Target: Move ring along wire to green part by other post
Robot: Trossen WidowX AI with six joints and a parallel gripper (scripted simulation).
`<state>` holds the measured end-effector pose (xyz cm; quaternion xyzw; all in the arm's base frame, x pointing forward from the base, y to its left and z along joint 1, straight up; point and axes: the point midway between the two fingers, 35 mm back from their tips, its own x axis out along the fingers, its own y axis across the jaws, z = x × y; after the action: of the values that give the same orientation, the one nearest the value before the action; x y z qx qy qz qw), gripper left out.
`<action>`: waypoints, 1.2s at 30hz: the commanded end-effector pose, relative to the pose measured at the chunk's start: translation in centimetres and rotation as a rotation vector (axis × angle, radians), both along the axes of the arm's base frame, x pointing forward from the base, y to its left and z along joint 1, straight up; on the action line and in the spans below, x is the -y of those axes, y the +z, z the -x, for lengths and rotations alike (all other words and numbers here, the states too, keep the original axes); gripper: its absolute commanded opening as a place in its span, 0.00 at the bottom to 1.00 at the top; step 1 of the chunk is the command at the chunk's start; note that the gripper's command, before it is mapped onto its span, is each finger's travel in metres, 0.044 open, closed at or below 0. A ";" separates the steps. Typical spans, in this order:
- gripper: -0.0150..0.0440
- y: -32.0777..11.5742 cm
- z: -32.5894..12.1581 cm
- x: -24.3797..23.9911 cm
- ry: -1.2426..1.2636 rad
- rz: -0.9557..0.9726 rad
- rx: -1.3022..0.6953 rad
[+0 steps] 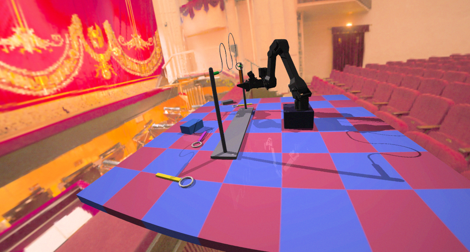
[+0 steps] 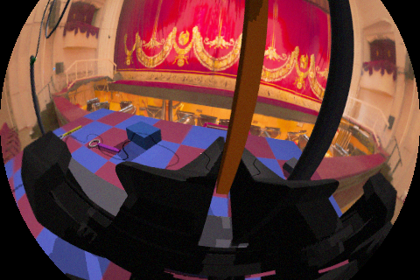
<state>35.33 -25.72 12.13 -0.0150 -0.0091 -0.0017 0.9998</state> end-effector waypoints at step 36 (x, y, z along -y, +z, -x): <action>0.00 -0.1 0.0 -5.4 -0.002 -0.128 -0.001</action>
<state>35.40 -21.06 11.92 0.0320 -0.0077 -0.0015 0.9995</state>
